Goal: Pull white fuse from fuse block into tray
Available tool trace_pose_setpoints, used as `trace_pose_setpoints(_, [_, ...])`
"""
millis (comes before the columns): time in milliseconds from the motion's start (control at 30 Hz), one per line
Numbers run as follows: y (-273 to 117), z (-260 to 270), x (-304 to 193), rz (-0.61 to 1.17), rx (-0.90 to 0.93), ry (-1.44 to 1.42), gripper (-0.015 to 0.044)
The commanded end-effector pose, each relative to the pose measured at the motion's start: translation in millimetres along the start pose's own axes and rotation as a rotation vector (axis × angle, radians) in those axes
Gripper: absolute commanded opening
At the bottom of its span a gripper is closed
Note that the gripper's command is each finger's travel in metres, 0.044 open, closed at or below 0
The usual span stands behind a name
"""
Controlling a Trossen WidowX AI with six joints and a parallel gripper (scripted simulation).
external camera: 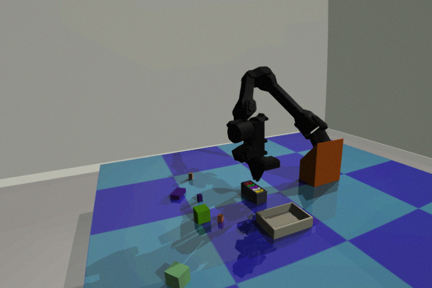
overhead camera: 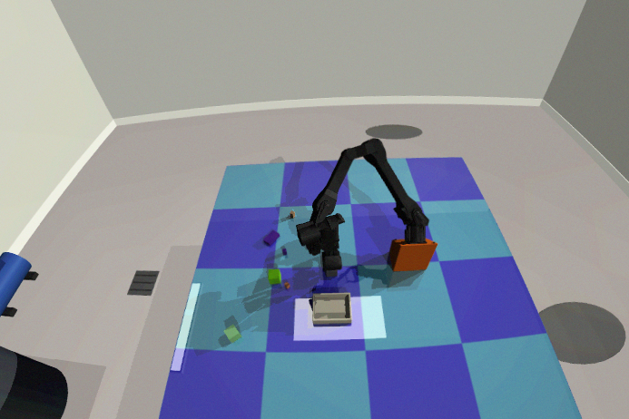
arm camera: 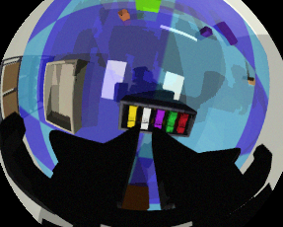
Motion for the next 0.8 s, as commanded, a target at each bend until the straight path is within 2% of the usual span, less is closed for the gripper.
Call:
trace_pose_setpoints(0, [5,0,0,0.002,-0.005,-0.008,0.0063])
trace_pose_setpoints(767, [27,0,-1,0.002,-0.006,-0.008,0.0063])
Point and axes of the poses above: the point midway between the two fingers, 35 mm back from their tips, its own y axis out along the fingers, its own z axis across the jaws, x = y × z, the point moved 9 cm from there along -y, back along the fingers, and after that the axes turned 7 degrees about -y, right-handed, at the moved point
